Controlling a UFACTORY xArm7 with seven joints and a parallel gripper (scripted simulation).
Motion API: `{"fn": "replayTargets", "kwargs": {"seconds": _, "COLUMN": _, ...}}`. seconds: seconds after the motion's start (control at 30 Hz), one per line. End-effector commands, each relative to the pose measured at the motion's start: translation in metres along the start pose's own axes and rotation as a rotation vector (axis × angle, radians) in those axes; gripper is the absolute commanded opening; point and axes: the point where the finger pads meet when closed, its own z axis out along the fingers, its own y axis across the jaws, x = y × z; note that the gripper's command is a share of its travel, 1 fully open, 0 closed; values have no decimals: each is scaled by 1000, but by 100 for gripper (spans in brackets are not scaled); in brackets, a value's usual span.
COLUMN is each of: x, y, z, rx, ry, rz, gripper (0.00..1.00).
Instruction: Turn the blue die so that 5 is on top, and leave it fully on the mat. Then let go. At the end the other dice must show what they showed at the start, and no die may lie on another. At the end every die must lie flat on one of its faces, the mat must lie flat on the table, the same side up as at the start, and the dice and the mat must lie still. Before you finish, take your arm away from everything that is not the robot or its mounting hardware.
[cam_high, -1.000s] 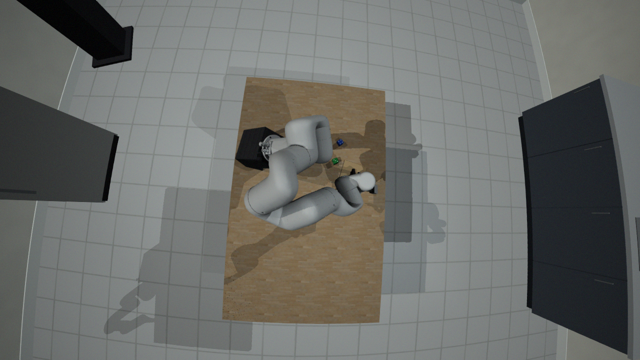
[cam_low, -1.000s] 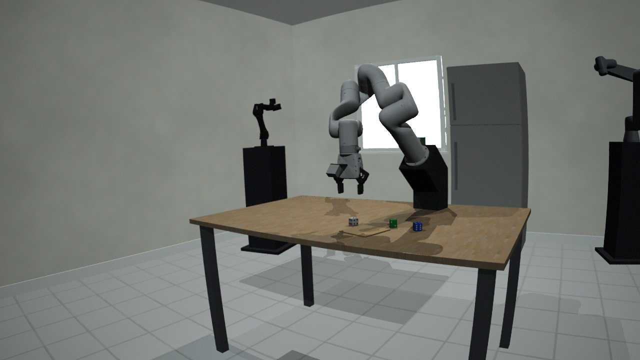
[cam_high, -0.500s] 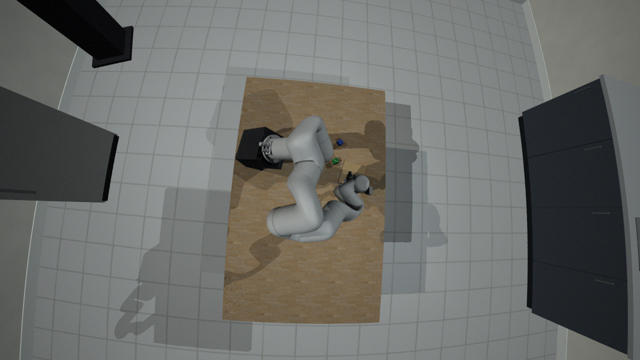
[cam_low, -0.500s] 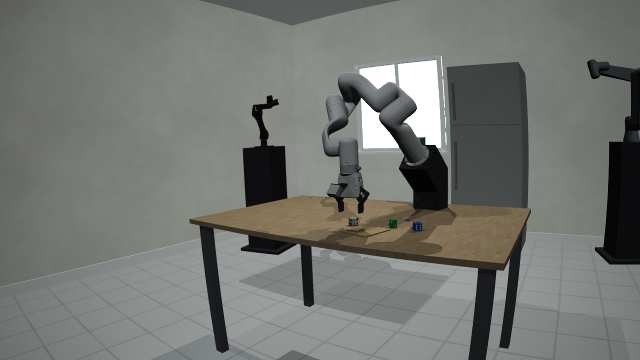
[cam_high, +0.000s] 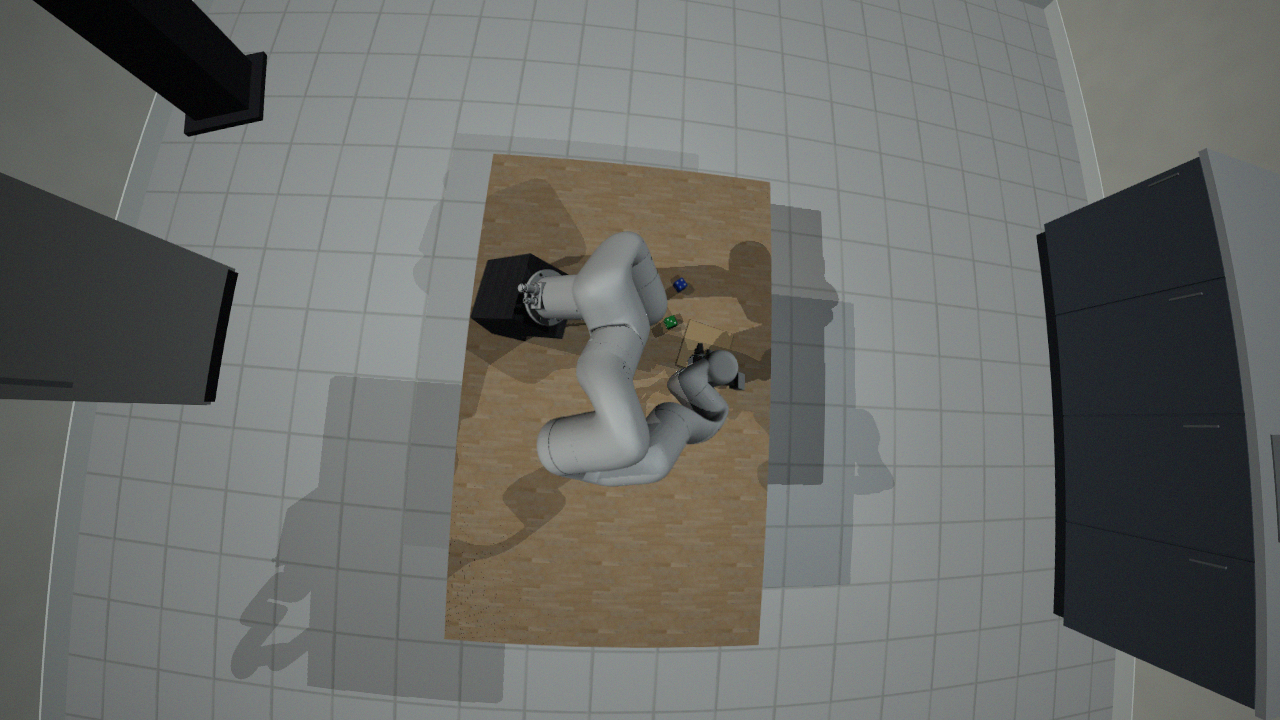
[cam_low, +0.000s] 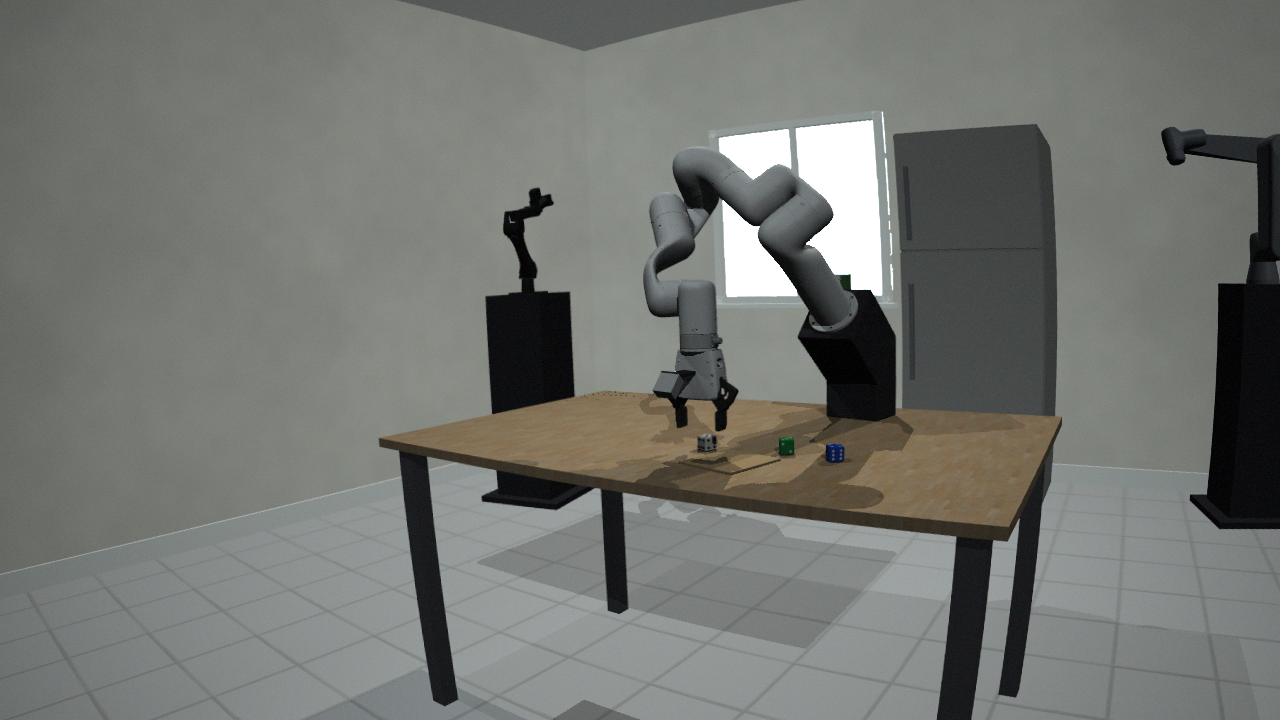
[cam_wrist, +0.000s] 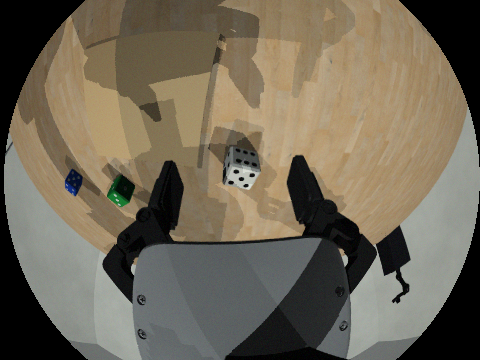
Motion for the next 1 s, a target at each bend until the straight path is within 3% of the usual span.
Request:
{"fn": "replayTargets", "kwargs": {"seconds": 0.0, "x": 0, "y": 0, "z": 0, "rx": 0, "ry": 1, "rz": -1, "gripper": 100}}
{"fn": "replayTargets", "kwargs": {"seconds": 0.97, "x": 0, "y": -2, "z": 0, "rx": 0, "ry": 1, "rz": -1, "gripper": 100}}
